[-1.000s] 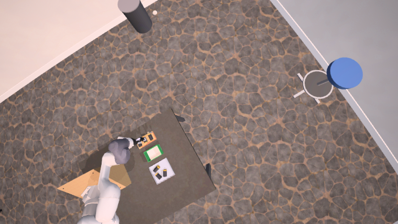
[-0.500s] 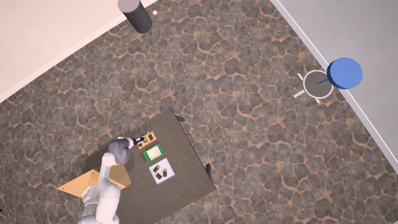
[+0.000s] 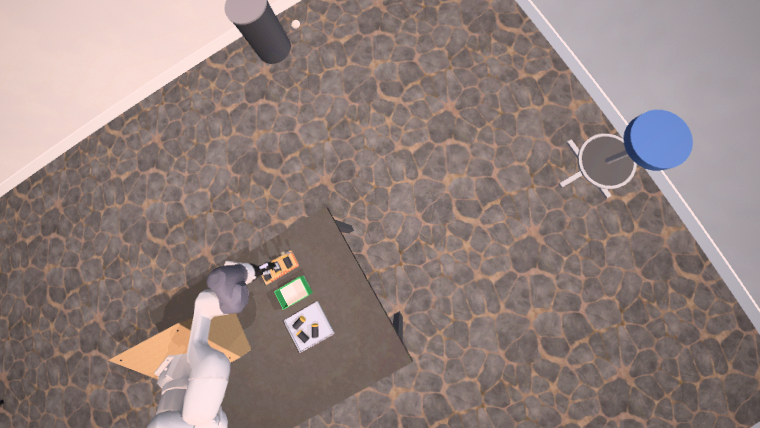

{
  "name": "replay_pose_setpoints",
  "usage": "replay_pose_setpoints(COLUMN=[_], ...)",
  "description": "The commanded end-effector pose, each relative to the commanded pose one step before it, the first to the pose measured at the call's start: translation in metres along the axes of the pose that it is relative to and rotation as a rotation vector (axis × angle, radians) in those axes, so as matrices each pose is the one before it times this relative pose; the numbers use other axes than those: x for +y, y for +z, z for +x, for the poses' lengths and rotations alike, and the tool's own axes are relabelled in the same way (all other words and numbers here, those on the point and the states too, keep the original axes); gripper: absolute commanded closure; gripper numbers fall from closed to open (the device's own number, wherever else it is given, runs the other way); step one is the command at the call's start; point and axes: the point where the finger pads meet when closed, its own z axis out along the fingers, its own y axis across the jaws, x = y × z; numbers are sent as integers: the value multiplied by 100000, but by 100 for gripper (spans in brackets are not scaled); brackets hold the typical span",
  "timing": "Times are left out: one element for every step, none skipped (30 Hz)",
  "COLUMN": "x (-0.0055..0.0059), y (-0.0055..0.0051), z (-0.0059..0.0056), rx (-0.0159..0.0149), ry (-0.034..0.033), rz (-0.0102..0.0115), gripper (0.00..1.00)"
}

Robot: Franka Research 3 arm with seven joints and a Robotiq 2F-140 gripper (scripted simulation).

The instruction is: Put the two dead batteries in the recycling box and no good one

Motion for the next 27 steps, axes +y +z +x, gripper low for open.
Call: replay_pose_setpoints(x=[65,0,0,0,-3,-18,-37,-51,0,0,-57,-52,-37,-18,-3,0,0,0,0,0,0,0,0,0,0,0,0], y=[157,0,0,0,0,0,0,0,0,0,0,0,0,0,0,0,0,0,0,0,0,0,0,0,0,0,0], z=[-104,0,0,0,-1,-7,-13,-19,0,0,-21,-19,-14,-7,-1,0,0,0,0,0,0,0,0,0,0,0,0], rx=[-292,0,0,0,0,0,0,0,0,0,0,0,0,0,0,0,0,0,0,0,0,0,0,0,0,0,0], ry=[-273,0,0,0,0,0,0,0,0,0,0,0,0,0,0,0,0,0,0,0,0,0,0,0,0,0,0], rz=[-12,0,0,0,0,0,0,0,0,0,0,0,0,0,0,0,0,0,0,0,0,0,0,0,0,0,0], gripper=[71,71,71,71,71,71,71,71,71,71,71,71,71,71,71,71,71,71,71,71,71,71,71,71,71,71,71])
